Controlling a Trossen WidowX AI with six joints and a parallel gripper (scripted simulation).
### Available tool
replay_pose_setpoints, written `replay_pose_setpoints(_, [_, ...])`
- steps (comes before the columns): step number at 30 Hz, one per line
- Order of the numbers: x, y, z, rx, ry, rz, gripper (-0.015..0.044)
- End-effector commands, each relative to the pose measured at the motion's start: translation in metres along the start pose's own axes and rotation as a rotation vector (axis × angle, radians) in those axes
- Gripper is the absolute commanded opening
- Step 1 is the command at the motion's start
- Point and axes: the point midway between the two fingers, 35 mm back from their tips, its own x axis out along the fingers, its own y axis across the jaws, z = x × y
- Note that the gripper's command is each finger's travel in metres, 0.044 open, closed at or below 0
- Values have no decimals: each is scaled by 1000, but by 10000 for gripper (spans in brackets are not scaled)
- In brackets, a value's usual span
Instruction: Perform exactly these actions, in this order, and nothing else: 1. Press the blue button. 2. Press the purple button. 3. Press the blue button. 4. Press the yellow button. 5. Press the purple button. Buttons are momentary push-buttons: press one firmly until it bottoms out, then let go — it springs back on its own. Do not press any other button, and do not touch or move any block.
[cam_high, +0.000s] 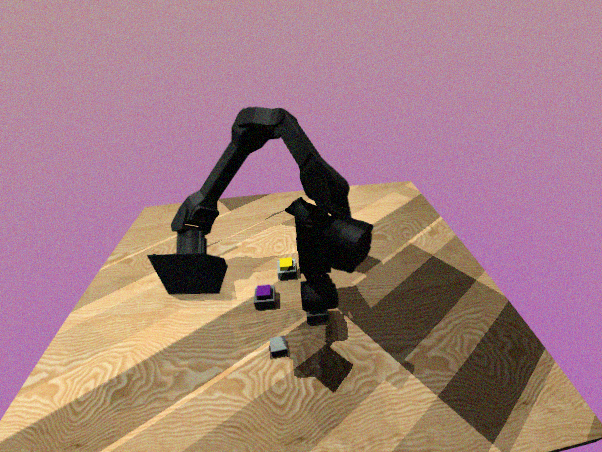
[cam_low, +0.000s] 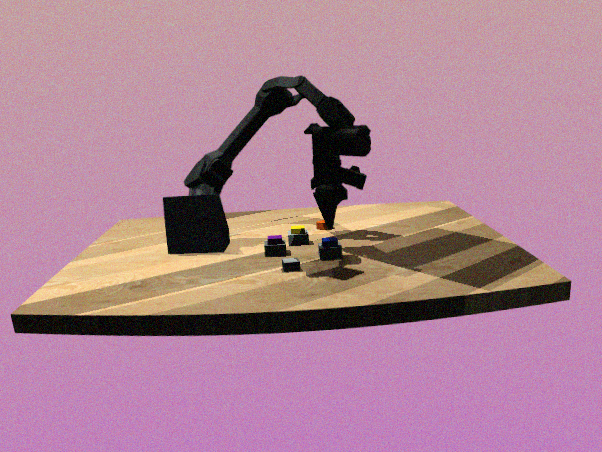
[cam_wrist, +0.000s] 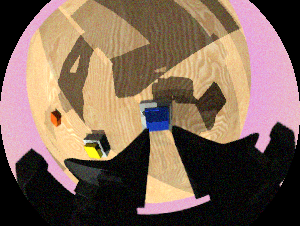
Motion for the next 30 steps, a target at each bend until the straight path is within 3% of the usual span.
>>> replay_pose_setpoints(1, [1,1,0,4,-1,4,20])
replay_pose_setpoints(30, [34,1,0,4,-2,5,20])
